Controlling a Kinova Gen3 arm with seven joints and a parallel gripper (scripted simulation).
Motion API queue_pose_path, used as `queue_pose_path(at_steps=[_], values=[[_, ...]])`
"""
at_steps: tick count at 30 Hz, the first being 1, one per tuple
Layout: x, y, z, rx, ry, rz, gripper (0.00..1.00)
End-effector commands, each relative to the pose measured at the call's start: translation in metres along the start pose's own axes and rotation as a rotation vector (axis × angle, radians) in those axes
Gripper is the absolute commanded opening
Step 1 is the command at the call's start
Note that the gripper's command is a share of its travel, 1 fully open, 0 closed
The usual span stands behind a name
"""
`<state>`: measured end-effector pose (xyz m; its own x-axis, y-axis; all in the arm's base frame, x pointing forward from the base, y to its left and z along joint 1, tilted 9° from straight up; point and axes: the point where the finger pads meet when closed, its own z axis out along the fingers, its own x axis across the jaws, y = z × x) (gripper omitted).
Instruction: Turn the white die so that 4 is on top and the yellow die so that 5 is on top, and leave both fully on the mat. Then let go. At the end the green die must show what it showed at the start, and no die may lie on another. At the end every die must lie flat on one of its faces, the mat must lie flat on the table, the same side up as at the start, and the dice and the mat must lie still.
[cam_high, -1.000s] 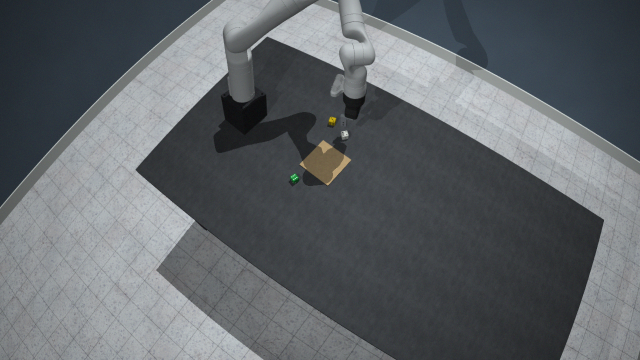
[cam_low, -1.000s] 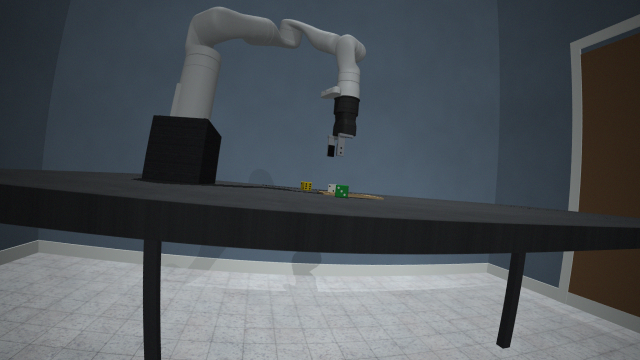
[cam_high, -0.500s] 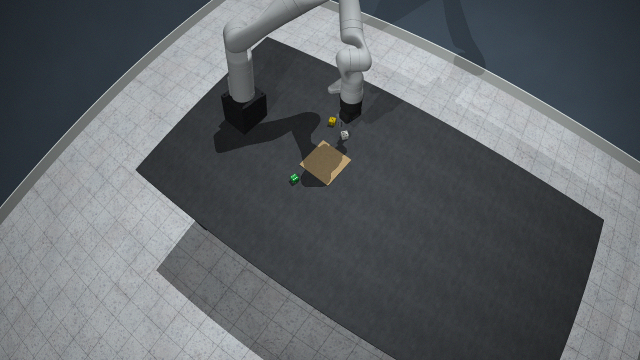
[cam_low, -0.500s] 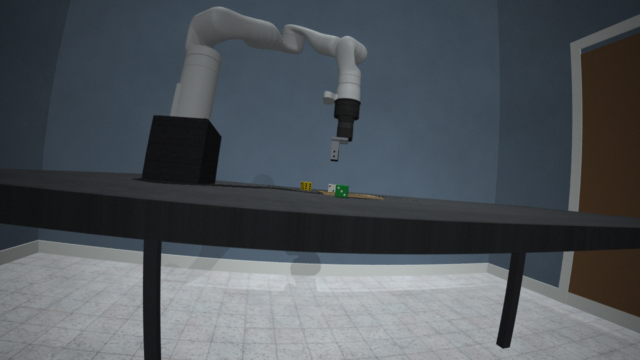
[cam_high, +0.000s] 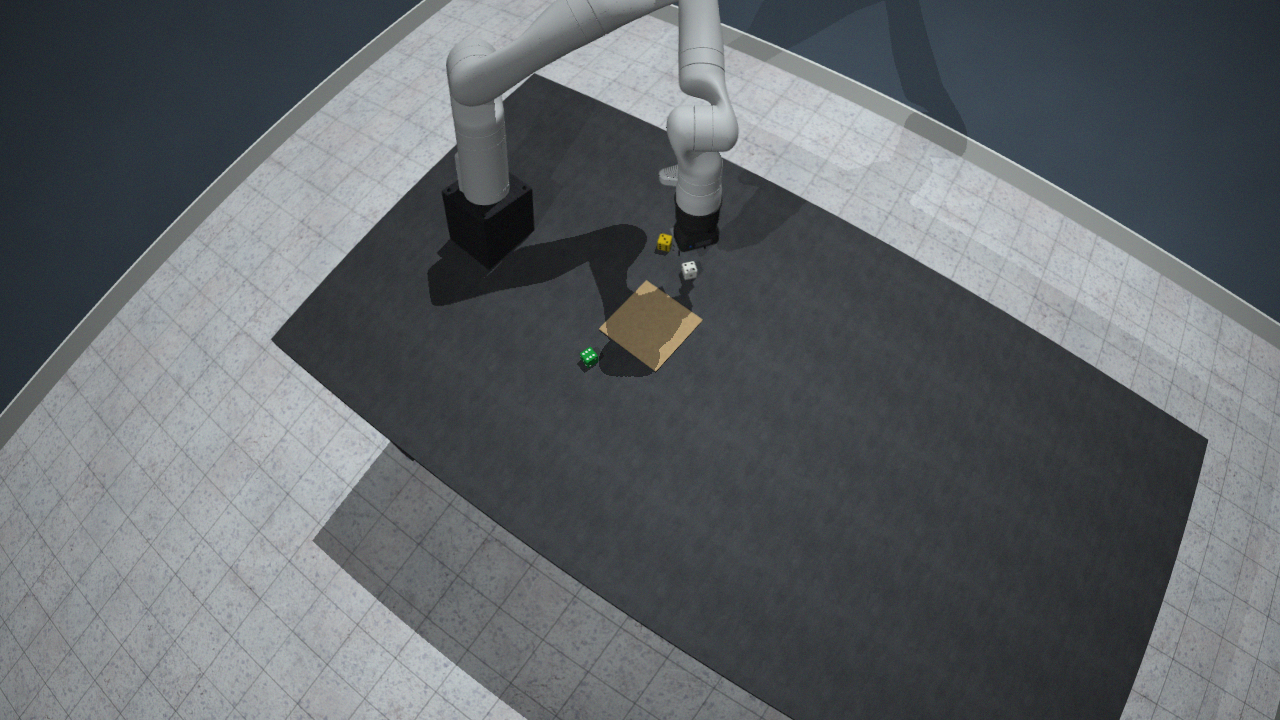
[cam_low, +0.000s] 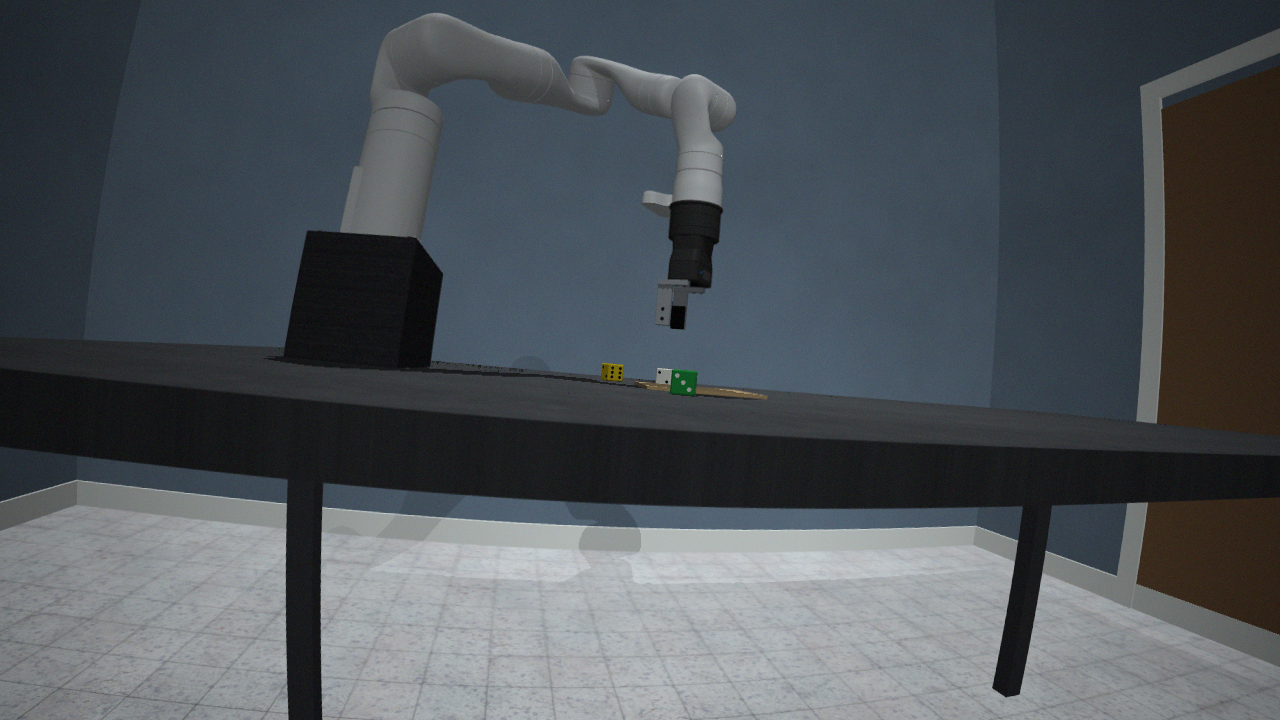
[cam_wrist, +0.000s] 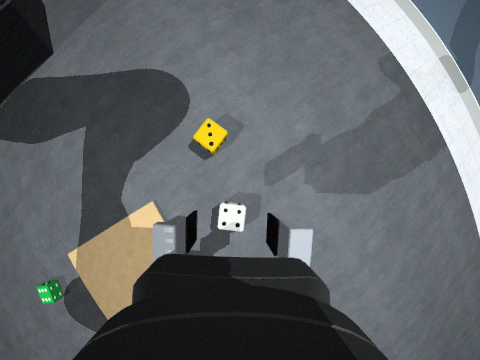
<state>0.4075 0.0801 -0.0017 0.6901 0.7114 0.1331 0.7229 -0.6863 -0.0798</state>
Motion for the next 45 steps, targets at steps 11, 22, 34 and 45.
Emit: queue_pose_path(at_steps=[11,22,34,45], values=[[-0.0008,0.0023,0.0018,-0.002,-0.001,0.077,1.00],[-0.0008,0.0023,0.0018,-0.002,-0.001,0.077,0.79],[-0.0008,0.0023,0.0018,-0.002,-0.001,0.077,0.79],[-0.0008,0.0023,0.0018,-0.002,-0.001,0.077,0.79]])
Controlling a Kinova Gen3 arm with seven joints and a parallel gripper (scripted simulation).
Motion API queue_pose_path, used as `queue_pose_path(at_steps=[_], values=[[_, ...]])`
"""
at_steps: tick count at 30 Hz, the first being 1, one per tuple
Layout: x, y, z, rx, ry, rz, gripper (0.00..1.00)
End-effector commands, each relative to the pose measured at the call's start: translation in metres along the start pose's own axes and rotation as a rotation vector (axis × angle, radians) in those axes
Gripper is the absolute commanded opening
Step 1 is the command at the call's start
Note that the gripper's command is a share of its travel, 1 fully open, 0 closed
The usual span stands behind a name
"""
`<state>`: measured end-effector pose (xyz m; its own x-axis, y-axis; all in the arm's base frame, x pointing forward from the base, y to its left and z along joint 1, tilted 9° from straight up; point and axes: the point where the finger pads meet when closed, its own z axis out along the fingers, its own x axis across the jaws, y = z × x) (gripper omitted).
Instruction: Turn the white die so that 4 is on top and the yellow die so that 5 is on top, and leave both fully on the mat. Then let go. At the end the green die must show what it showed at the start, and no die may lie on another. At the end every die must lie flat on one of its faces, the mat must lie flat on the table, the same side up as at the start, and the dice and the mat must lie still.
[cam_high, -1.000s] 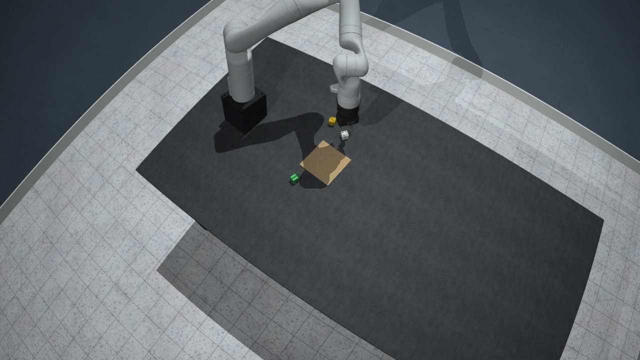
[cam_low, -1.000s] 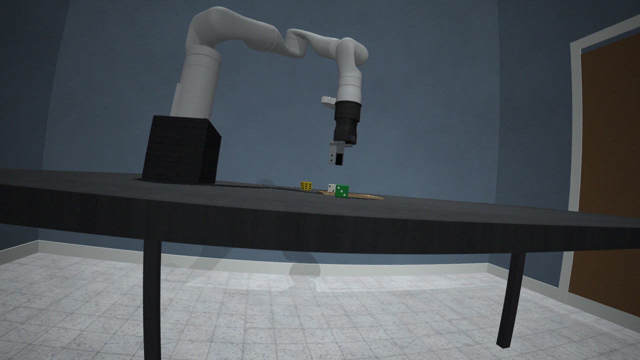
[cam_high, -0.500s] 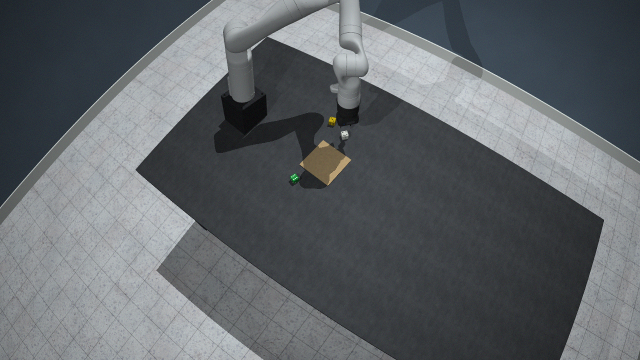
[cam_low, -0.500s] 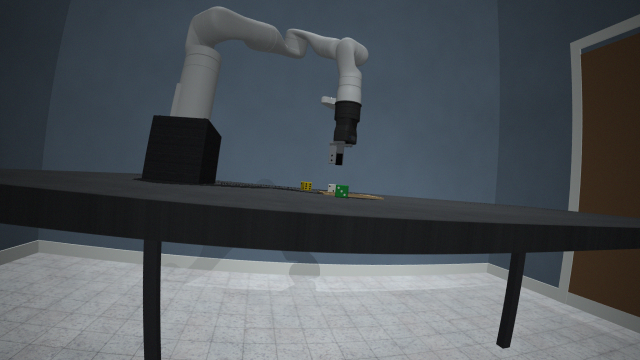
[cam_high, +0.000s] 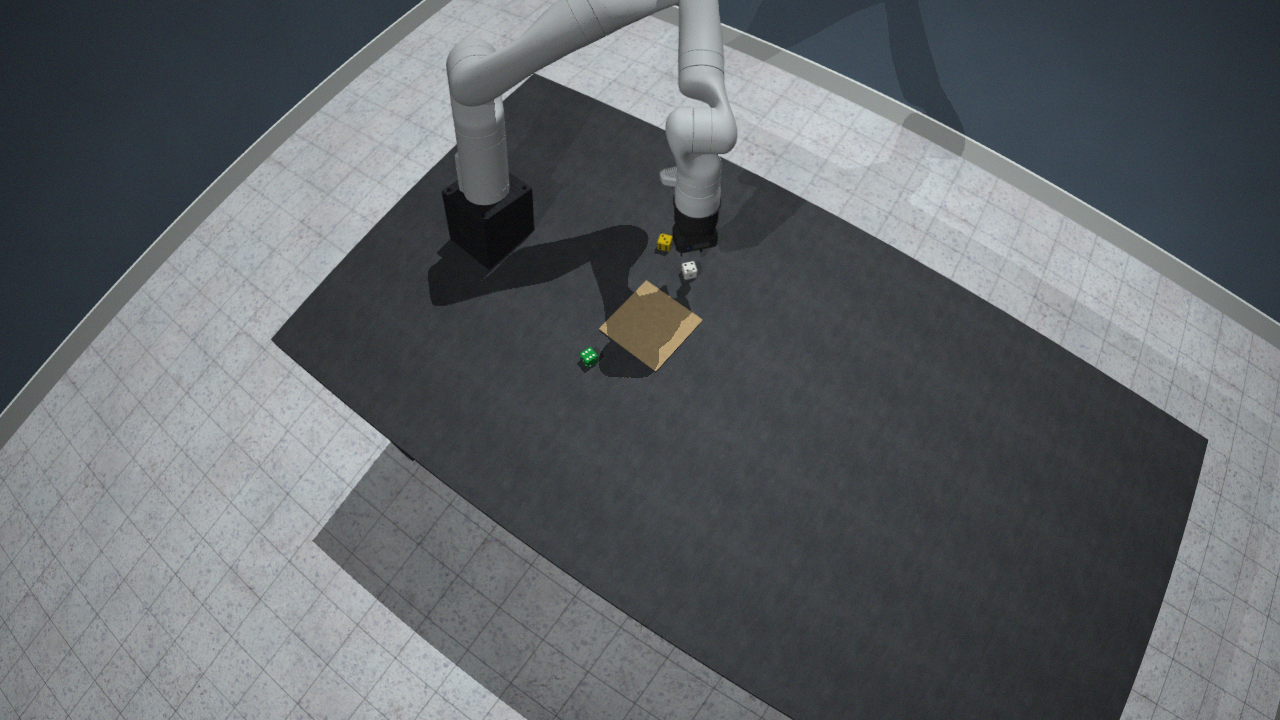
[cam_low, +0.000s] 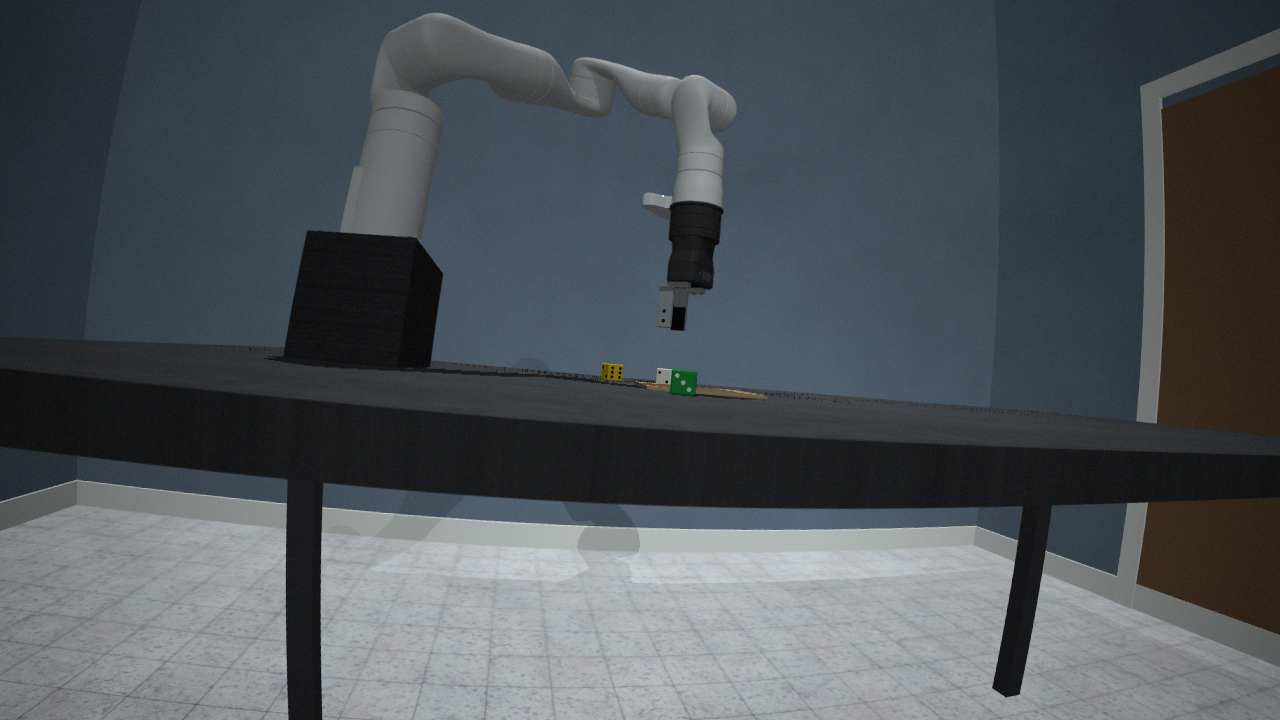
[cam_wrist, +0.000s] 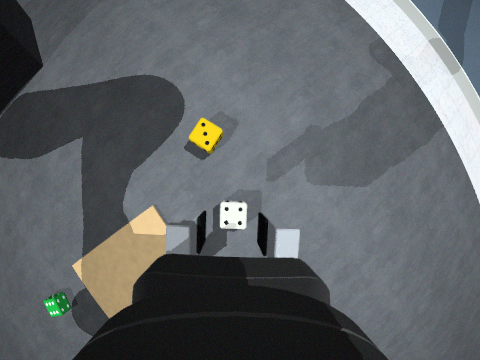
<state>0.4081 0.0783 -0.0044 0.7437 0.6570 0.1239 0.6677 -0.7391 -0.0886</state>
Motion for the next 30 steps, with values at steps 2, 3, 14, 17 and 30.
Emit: queue_pose_path(at_steps=[2,3,14,17,30], values=[[0.000,0.000,-0.001,-0.001,0.001,0.000,0.79],[0.000,0.000,-0.001,-0.001,0.001,0.000,0.79],[0.000,0.000,0.002,-0.001,0.001,0.000,0.79],[0.001,0.000,0.004,0.000,0.001,0.000,0.79],[0.001,0.000,0.017,0.000,0.001,0.000,0.79]])
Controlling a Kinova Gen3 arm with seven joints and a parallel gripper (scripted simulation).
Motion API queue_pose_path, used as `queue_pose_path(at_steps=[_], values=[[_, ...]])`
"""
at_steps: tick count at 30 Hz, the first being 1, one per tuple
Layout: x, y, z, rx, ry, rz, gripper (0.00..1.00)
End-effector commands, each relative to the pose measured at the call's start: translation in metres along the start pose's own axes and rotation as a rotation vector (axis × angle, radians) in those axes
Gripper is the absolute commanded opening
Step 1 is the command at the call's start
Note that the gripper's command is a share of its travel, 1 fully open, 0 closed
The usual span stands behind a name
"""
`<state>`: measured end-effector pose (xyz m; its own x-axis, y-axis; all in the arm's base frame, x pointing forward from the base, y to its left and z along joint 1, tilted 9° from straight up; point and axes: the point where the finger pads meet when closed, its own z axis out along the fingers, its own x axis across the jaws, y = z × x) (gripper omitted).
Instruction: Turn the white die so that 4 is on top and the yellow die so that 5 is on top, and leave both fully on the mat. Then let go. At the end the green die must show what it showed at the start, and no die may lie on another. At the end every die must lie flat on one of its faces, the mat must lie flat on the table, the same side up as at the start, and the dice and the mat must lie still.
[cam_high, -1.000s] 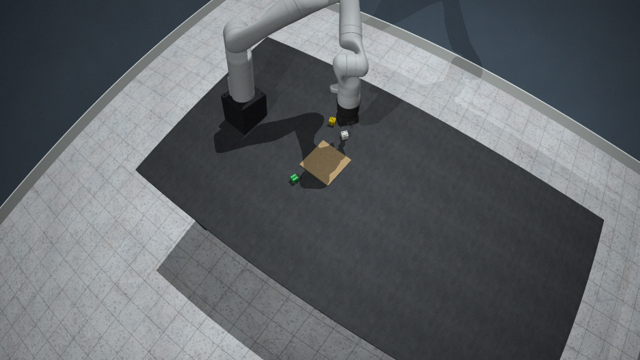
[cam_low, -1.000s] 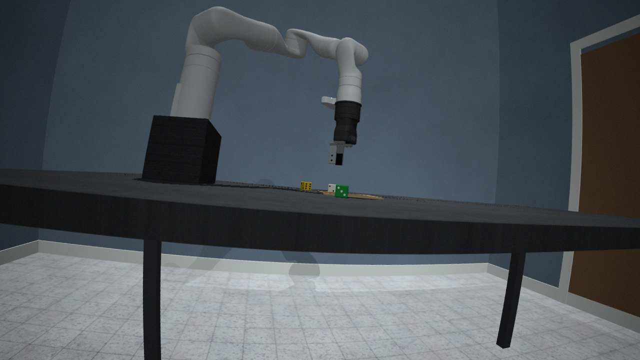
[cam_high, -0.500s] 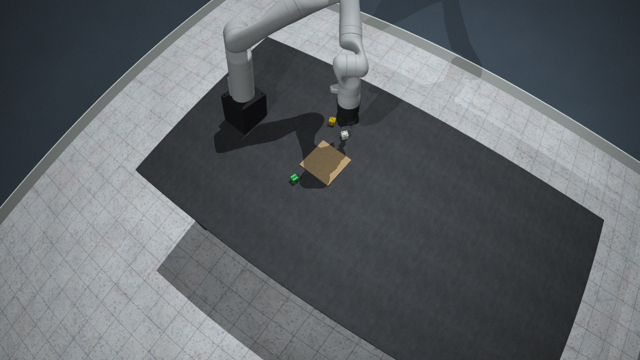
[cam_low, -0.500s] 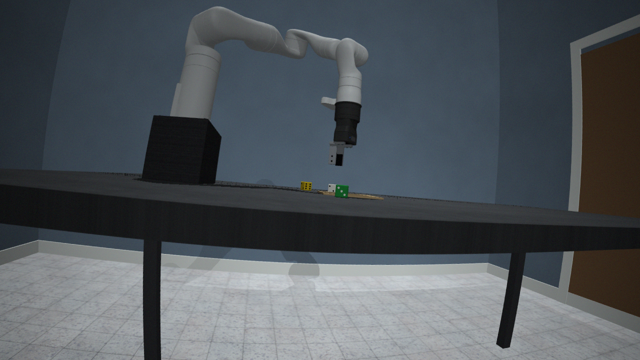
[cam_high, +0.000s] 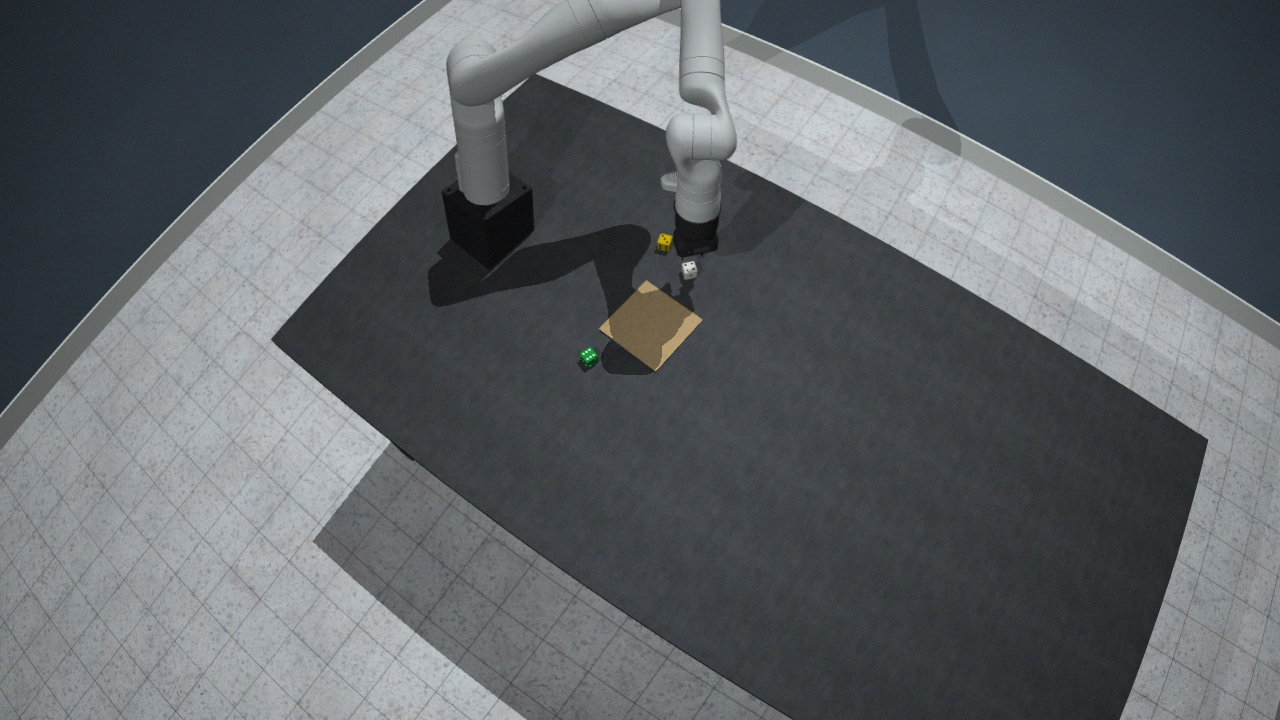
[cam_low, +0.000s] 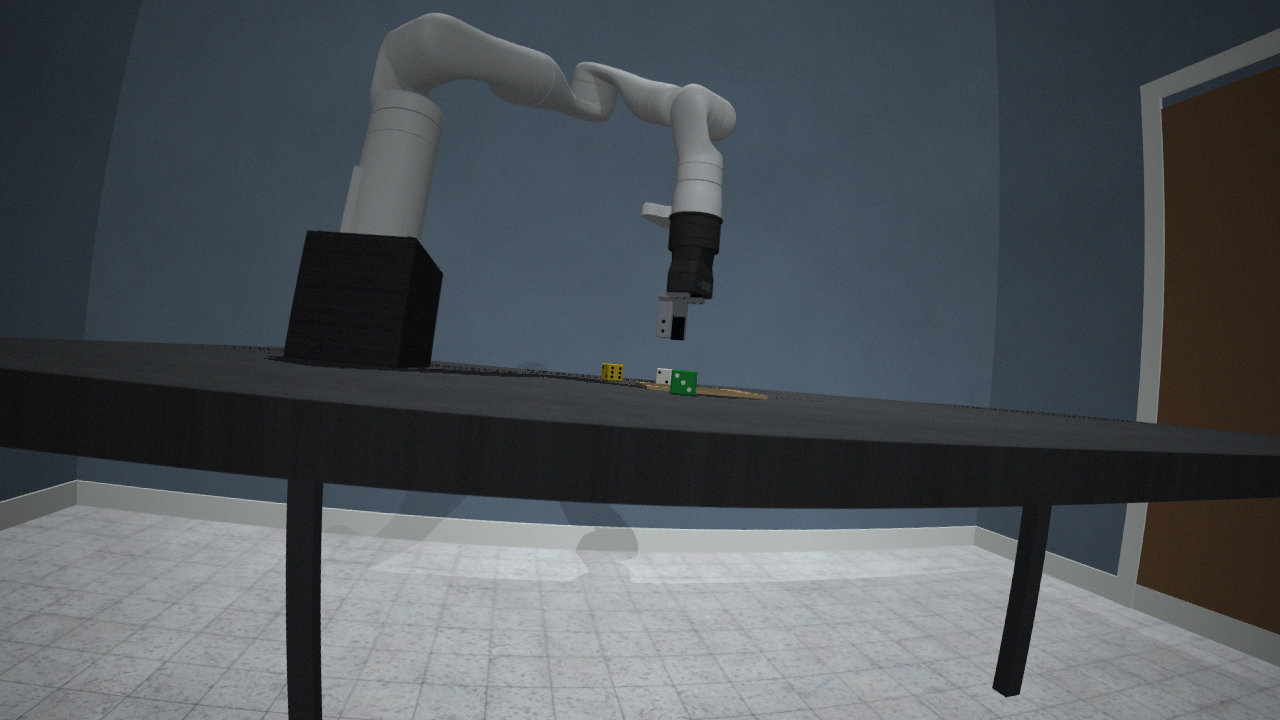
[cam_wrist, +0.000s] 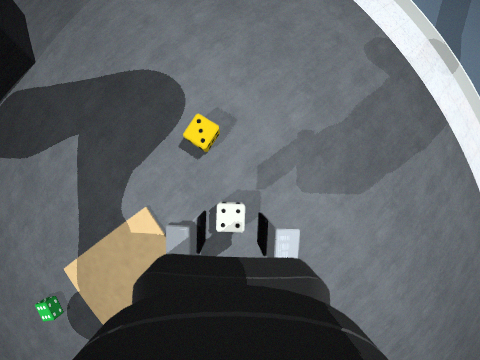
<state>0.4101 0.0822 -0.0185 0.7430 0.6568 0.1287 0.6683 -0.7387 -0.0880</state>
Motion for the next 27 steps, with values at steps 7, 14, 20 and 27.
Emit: queue_pose_path(at_steps=[7,14,20,27], values=[[-0.001,0.000,0.014,0.000,-0.004,0.001,0.79],[-0.001,0.000,0.022,0.000,-0.004,0.001,0.79],[-0.001,0.000,0.029,0.000,-0.004,0.001,0.79],[-0.001,0.000,0.034,0.000,-0.004,0.001,0.79]])
